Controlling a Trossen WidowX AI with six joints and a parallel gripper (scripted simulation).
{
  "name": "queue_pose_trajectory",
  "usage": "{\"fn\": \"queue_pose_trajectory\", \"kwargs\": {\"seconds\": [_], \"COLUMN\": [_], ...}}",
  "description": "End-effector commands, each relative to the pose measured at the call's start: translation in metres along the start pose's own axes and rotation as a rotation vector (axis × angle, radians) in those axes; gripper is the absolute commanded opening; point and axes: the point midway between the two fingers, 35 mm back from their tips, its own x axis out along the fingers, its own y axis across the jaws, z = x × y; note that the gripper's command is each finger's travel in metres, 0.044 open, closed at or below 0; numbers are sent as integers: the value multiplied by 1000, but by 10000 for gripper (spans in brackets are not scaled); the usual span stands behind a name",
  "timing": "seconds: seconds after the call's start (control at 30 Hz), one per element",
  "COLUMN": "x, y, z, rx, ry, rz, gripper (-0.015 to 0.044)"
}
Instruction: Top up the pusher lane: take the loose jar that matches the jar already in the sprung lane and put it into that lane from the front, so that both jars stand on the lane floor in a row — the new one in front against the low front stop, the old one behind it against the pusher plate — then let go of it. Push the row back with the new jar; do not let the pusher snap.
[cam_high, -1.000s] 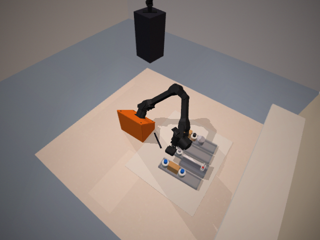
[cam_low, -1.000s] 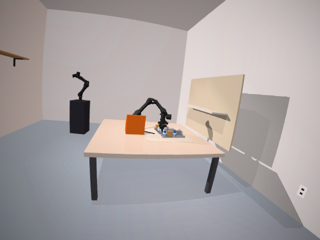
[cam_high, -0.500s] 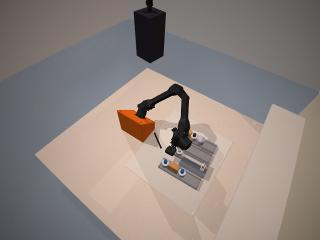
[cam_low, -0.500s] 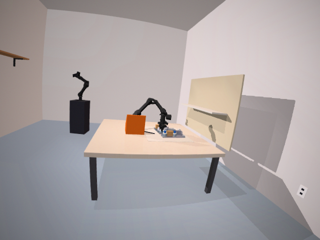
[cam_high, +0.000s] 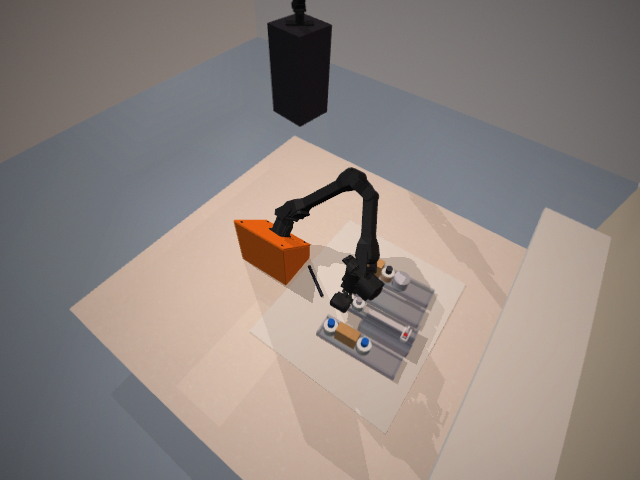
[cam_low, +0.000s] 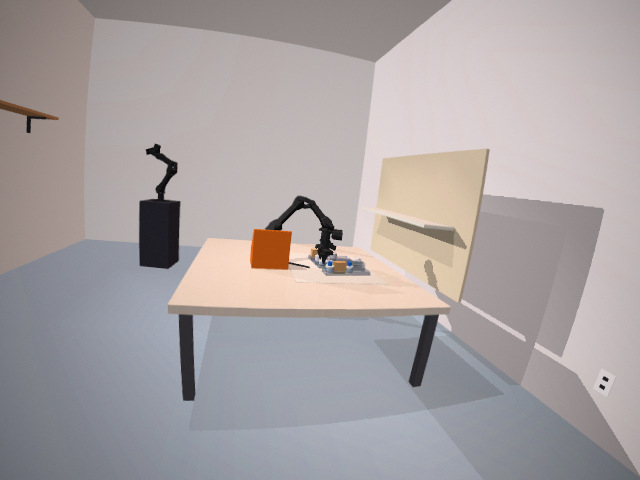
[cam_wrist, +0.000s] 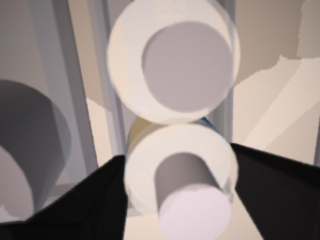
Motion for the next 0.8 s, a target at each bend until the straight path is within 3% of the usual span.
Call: {"fn": "queue_pose_trajectory", "kwargs": {"seconds": [0.0,0.77], "x": [0,0], "y": [1,1], "z": [2,-2], "rx": [-6,-6], "ry": [-11,-11], "rz": [6,6], "gripper": [0,0]}}
